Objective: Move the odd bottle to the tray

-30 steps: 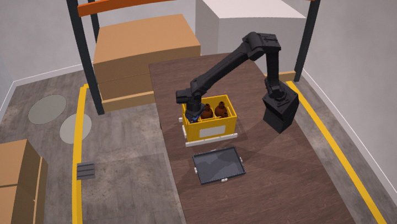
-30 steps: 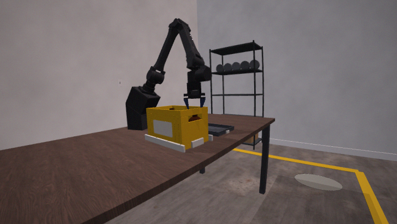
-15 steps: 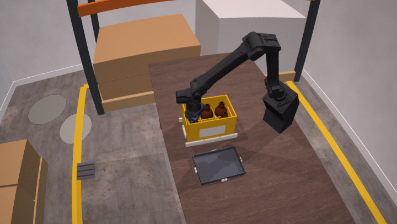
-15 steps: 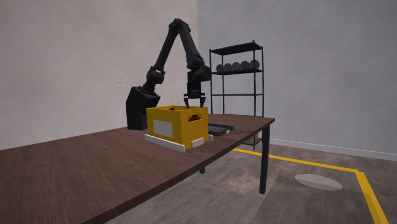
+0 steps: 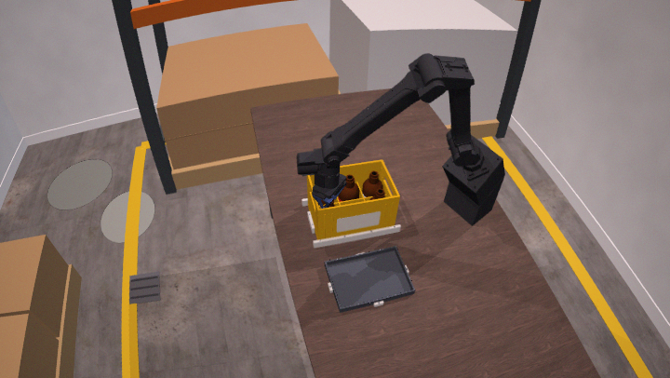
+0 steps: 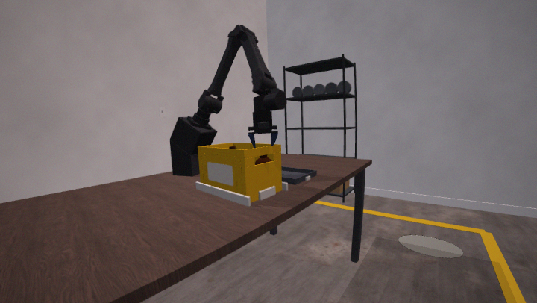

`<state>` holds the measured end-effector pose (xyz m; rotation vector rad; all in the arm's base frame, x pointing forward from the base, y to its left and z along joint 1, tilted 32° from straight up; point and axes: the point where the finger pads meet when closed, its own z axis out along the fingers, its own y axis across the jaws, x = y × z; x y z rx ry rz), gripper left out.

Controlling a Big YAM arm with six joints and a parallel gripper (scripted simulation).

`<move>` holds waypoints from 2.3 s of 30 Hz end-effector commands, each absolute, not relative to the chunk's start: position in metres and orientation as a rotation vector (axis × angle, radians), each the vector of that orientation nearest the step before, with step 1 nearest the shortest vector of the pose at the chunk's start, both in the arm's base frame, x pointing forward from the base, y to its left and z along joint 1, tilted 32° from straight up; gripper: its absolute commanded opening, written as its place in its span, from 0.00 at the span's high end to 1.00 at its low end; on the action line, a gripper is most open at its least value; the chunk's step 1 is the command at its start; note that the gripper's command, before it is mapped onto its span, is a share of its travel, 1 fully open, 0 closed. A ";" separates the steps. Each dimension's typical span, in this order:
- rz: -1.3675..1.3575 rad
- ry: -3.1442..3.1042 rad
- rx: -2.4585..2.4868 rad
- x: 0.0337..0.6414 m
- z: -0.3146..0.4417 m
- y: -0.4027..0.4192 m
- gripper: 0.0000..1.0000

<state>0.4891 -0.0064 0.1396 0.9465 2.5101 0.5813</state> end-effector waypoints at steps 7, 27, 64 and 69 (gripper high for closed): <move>0.574 2.545 0.960 0.487 0.128 -0.007 0.39; 0.581 2.476 0.927 0.471 0.206 -0.027 0.39; 0.581 2.490 0.930 0.454 0.229 -0.030 1.00; 0.581 2.490 0.930 0.454 0.229 -0.030 1.00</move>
